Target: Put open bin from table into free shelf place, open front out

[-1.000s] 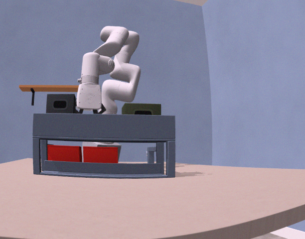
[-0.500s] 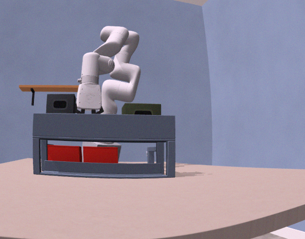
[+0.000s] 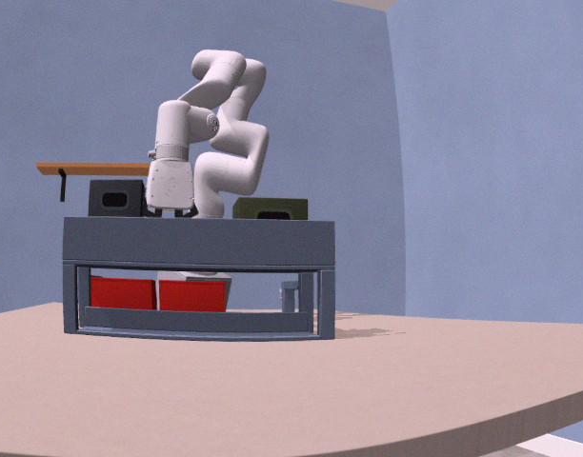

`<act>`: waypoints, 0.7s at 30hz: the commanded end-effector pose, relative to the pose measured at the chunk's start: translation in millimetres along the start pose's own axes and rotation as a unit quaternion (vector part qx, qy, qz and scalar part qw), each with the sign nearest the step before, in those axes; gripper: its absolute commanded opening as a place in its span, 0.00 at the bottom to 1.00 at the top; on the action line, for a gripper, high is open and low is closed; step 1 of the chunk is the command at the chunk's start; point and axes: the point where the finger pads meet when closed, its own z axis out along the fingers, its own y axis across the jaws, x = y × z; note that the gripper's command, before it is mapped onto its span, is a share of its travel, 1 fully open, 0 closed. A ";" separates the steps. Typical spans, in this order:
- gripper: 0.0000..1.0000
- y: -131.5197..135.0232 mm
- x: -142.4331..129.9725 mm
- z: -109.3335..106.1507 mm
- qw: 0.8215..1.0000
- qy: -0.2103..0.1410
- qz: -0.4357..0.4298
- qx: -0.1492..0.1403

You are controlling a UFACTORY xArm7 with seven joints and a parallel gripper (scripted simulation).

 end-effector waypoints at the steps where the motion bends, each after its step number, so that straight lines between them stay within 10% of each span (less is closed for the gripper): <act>1: 0.28 -0.5 -0.9 16.7 1.000 -0.001 0.000 0.001; 15: 0.28 -0.5 -0.9 28.7 1.000 -0.001 0.000 0.001; 21: 0.28 -0.4 -0.8 73.2 1.000 -0.001 0.000 0.000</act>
